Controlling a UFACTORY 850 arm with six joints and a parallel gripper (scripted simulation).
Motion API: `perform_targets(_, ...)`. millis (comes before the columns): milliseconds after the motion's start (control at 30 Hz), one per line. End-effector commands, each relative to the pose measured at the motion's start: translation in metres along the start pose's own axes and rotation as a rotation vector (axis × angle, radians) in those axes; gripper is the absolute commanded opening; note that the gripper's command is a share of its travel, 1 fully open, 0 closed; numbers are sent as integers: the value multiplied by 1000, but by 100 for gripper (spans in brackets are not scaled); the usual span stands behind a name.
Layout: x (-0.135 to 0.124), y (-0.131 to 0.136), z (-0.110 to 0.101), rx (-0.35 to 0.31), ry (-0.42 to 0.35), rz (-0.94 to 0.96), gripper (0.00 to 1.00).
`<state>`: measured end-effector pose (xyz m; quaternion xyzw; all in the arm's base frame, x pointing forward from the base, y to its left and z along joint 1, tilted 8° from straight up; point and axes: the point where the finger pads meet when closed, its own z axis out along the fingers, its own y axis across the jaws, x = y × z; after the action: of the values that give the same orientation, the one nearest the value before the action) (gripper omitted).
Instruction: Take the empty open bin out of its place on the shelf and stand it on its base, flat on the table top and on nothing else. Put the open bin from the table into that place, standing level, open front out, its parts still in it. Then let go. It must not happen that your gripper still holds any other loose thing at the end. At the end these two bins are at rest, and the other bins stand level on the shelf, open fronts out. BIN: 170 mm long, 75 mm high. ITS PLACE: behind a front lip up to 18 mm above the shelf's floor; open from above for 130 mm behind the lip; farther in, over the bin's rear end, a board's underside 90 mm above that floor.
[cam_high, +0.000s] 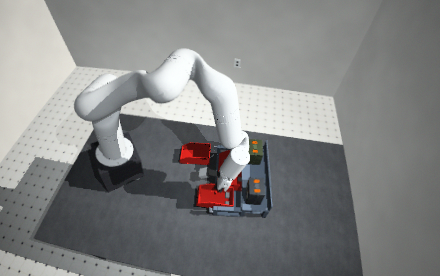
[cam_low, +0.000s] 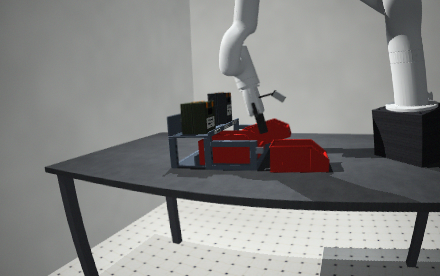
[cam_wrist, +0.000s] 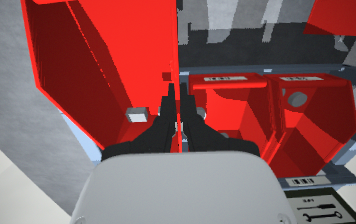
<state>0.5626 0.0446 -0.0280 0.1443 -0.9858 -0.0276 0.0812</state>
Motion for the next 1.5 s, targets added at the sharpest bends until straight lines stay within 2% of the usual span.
perform_targets(0, -2, 0, -1, 0, -8, 0, 0)
perform_targets(833, -15, 0, -2, 0, -54, 0, 0)
perform_targets(1467, -17, 0, -2, 0, -61, 0, 0)
